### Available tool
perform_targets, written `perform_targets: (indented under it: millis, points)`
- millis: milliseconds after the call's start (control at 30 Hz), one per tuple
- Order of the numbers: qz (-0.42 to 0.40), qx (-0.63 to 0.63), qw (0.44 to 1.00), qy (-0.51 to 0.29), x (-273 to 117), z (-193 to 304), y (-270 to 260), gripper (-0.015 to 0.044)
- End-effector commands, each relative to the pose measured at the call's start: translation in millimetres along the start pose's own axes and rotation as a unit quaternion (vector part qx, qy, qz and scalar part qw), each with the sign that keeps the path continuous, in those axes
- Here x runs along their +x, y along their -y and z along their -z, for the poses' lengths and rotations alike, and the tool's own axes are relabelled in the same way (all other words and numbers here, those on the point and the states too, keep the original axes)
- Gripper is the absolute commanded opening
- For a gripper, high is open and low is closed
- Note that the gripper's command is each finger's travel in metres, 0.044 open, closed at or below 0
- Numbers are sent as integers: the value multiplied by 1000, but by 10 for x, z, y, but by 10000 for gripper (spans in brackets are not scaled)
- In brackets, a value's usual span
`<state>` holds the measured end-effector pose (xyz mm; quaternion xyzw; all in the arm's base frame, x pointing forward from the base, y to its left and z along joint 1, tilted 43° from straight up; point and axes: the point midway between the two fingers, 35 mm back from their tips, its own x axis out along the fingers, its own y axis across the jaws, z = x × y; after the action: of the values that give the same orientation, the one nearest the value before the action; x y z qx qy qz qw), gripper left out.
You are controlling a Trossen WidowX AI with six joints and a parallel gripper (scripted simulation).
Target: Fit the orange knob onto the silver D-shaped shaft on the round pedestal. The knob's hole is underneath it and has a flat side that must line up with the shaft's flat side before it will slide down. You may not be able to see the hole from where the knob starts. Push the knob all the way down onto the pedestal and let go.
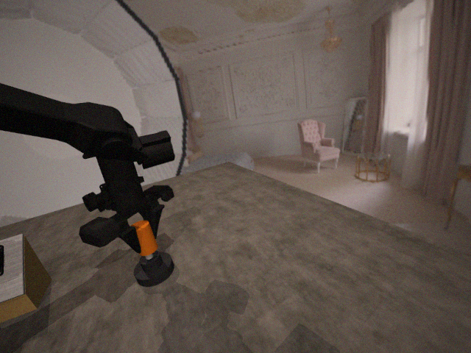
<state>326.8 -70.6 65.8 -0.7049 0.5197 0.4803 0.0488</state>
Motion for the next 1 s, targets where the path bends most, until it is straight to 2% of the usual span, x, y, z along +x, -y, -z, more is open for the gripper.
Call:
perform_targets:
  millis: [0, 967]
  points:
    - [1, -11, 1000, -1, -25, 4, -2, 0]
    - [1, -24, 1000, -1, 27, -35, -27, 0]
